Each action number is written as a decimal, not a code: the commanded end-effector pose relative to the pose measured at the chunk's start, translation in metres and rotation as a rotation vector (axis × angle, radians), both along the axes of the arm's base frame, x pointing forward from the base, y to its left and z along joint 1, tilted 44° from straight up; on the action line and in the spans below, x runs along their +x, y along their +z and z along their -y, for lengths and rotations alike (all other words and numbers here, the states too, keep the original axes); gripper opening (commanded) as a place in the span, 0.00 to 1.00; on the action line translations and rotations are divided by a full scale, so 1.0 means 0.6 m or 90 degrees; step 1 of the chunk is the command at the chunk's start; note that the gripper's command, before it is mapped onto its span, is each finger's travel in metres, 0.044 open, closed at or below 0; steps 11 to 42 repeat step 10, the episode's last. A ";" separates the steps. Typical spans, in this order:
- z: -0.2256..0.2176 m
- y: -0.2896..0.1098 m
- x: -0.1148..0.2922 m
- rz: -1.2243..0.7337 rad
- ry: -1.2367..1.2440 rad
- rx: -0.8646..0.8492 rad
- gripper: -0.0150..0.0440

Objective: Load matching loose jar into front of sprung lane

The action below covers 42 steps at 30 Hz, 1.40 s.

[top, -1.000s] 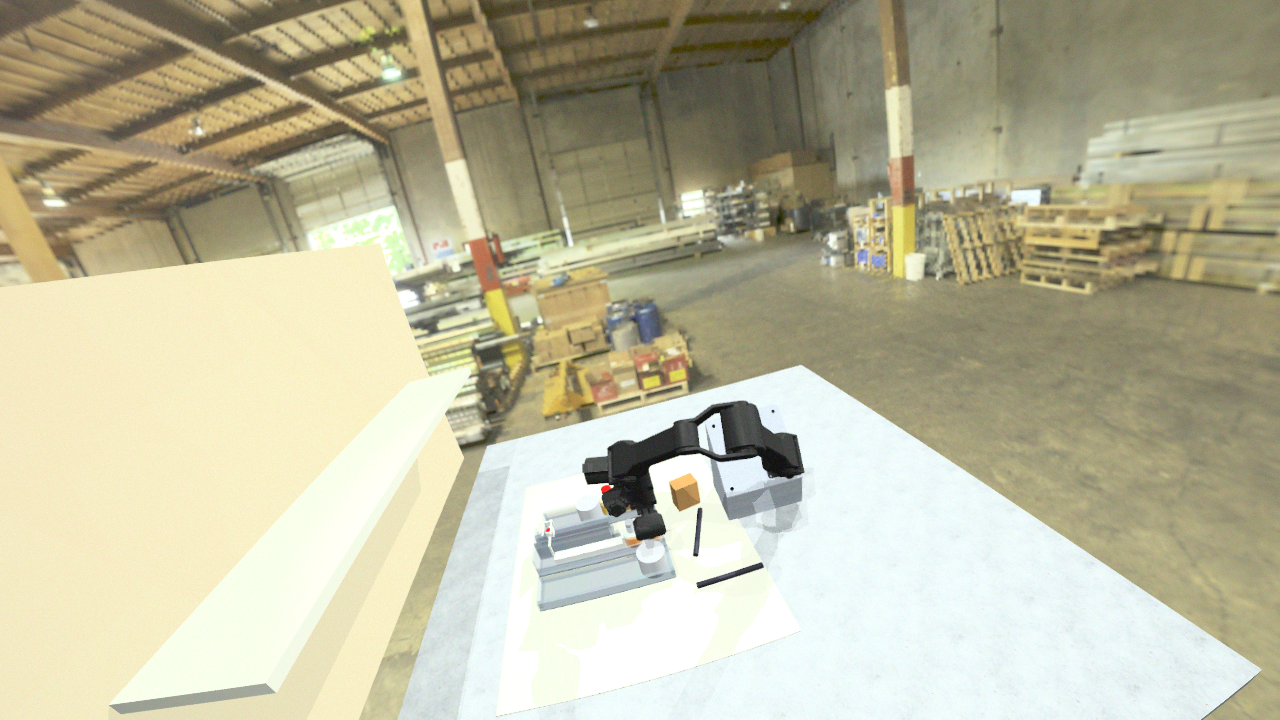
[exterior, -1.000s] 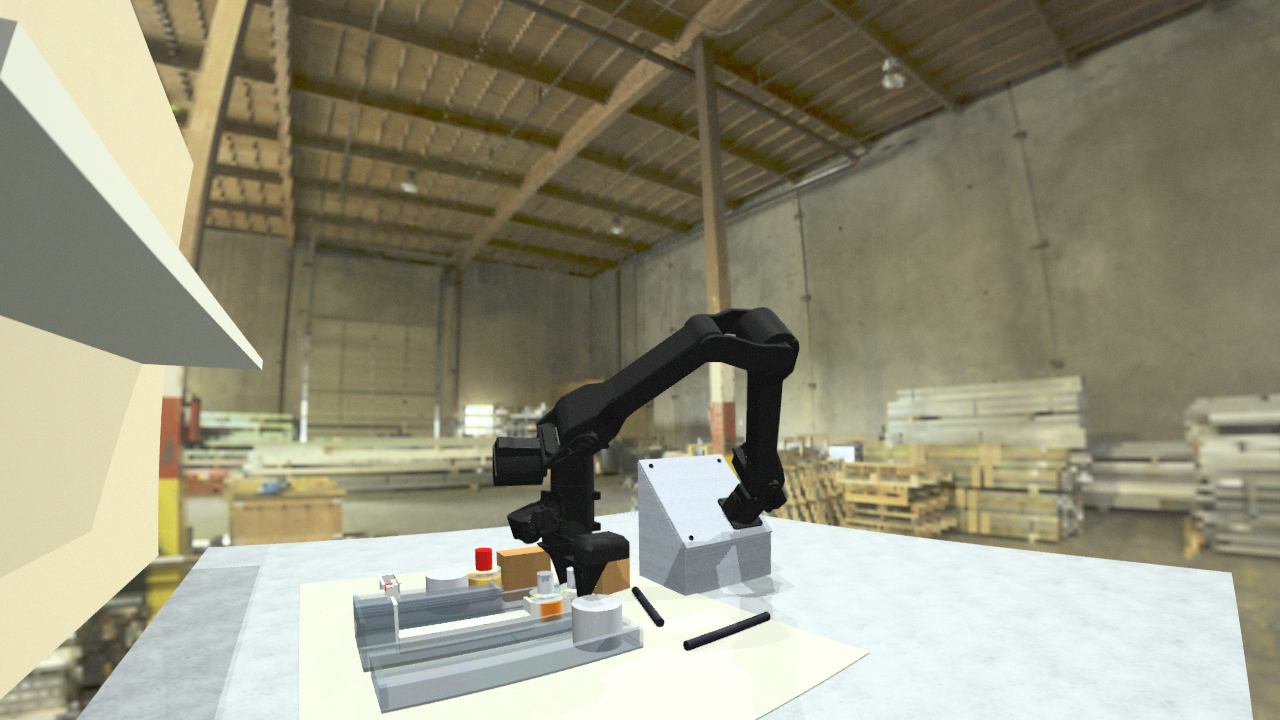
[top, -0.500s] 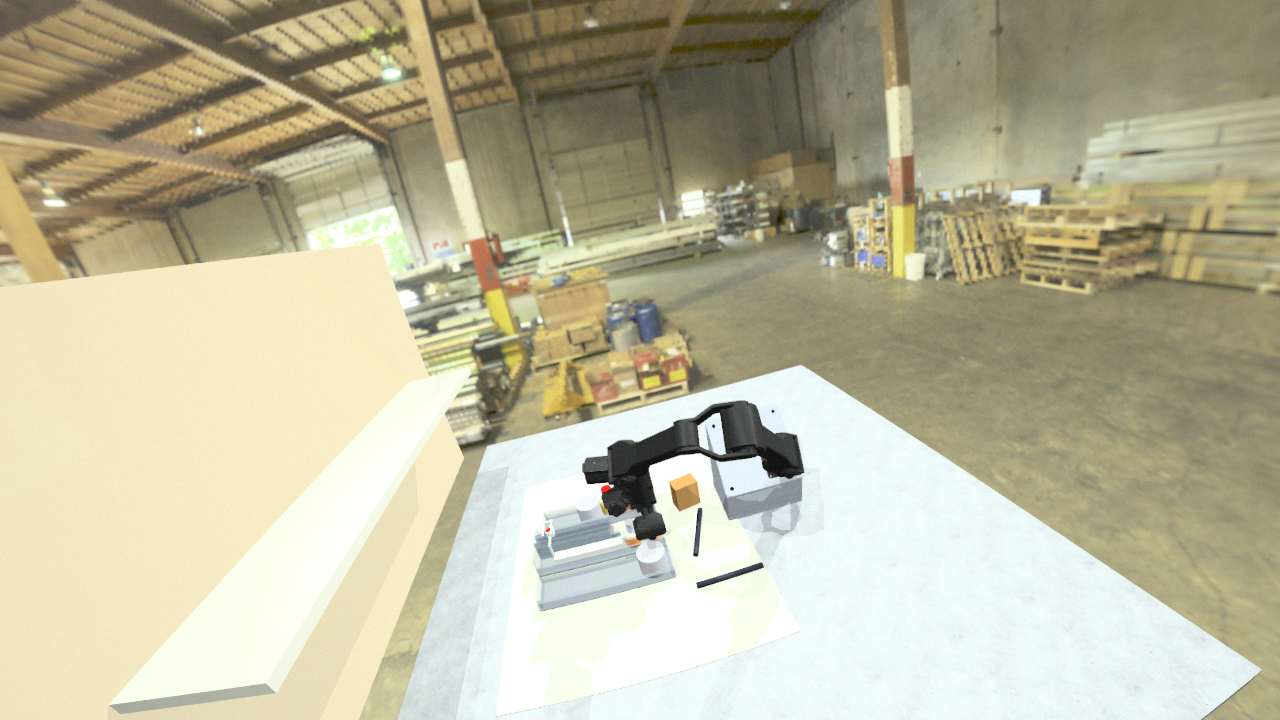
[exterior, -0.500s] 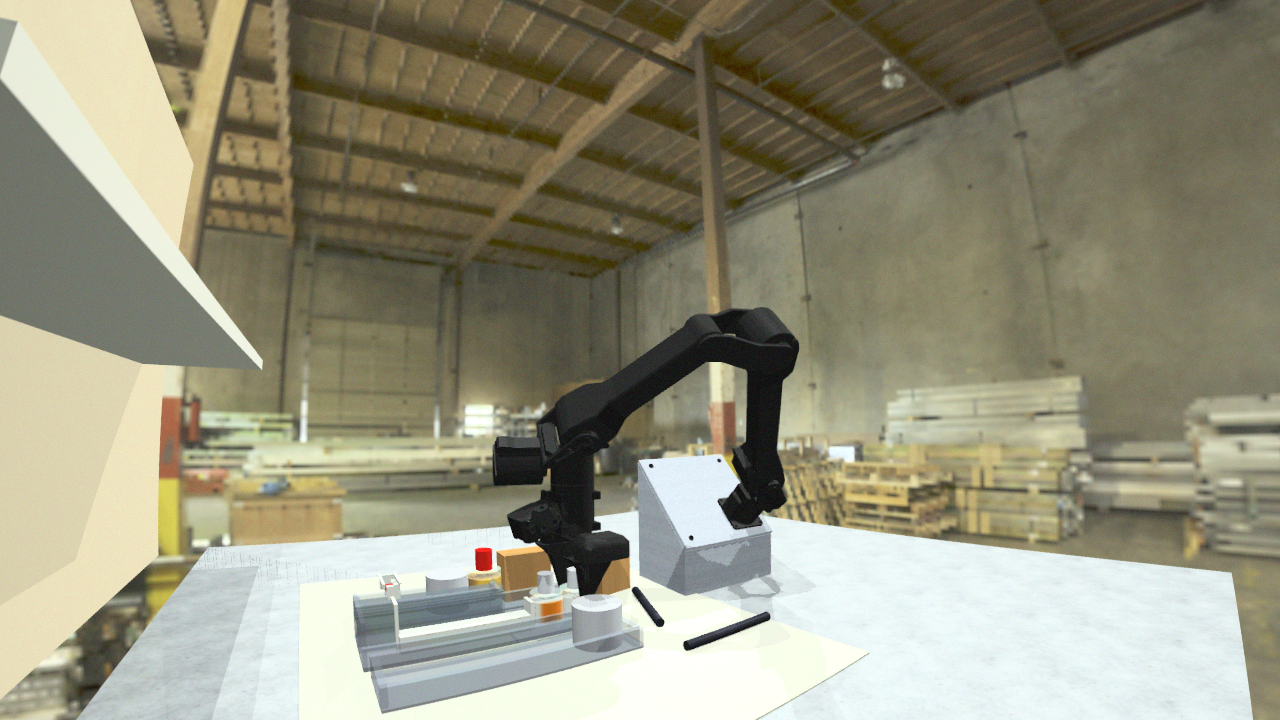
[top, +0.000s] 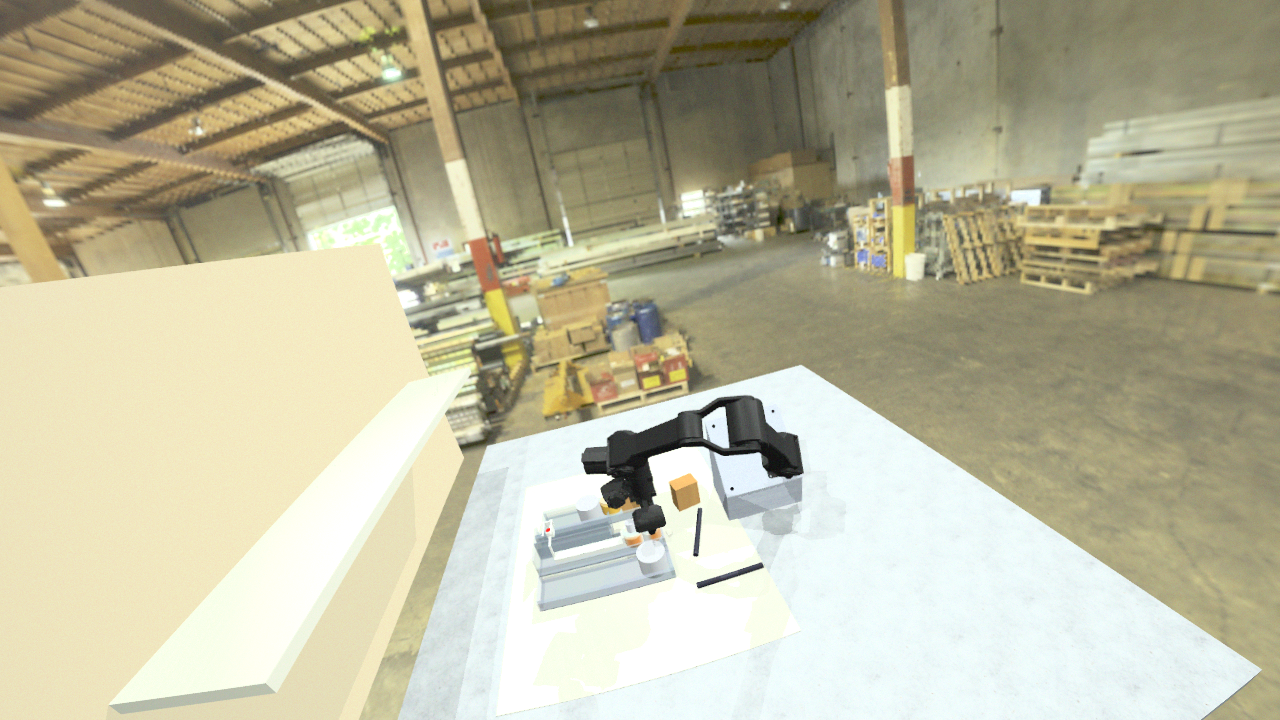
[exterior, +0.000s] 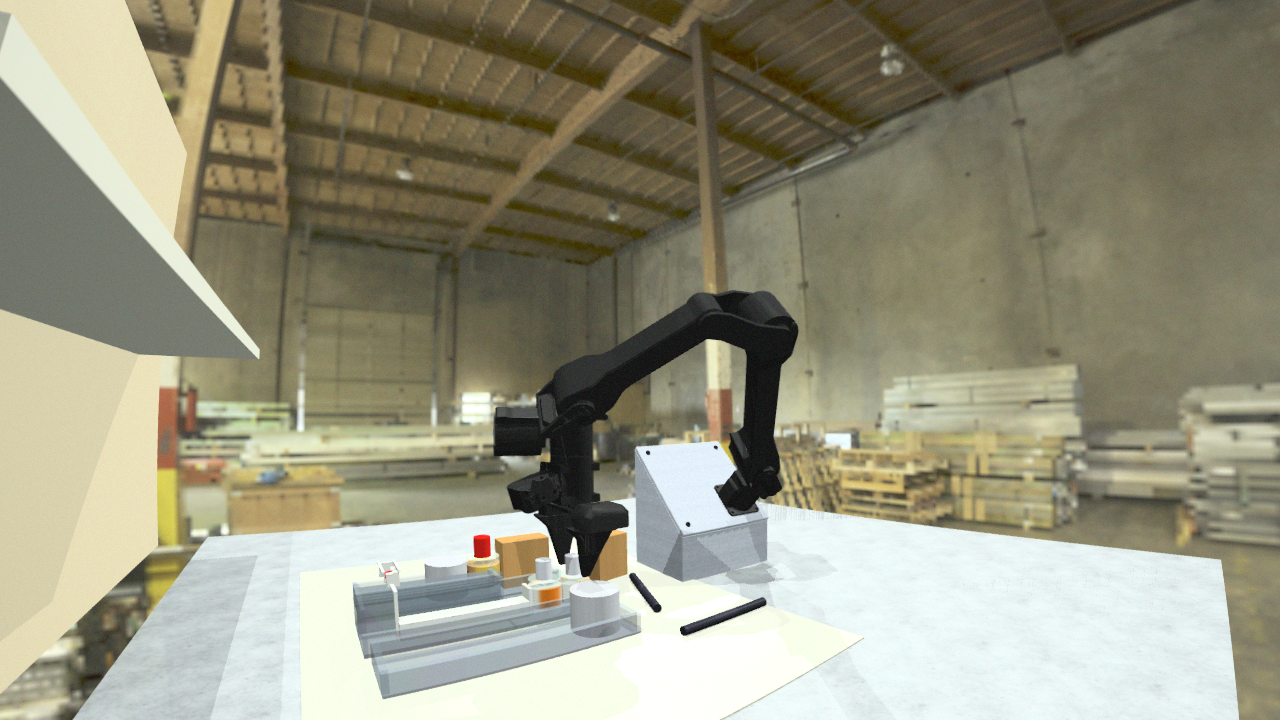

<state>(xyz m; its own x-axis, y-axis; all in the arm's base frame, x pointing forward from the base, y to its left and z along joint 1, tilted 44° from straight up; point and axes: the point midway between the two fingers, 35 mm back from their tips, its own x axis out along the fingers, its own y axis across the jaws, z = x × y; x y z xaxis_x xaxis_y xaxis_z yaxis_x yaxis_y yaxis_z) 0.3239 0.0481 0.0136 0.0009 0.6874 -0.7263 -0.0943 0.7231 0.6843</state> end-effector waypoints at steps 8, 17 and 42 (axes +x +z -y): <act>0.008 -0.004 -0.060 -0.005 0.001 -0.002 0.77; 0.009 -0.005 -0.071 -0.005 0.001 -0.002 0.77; 0.009 -0.005 -0.071 -0.005 0.001 -0.002 0.77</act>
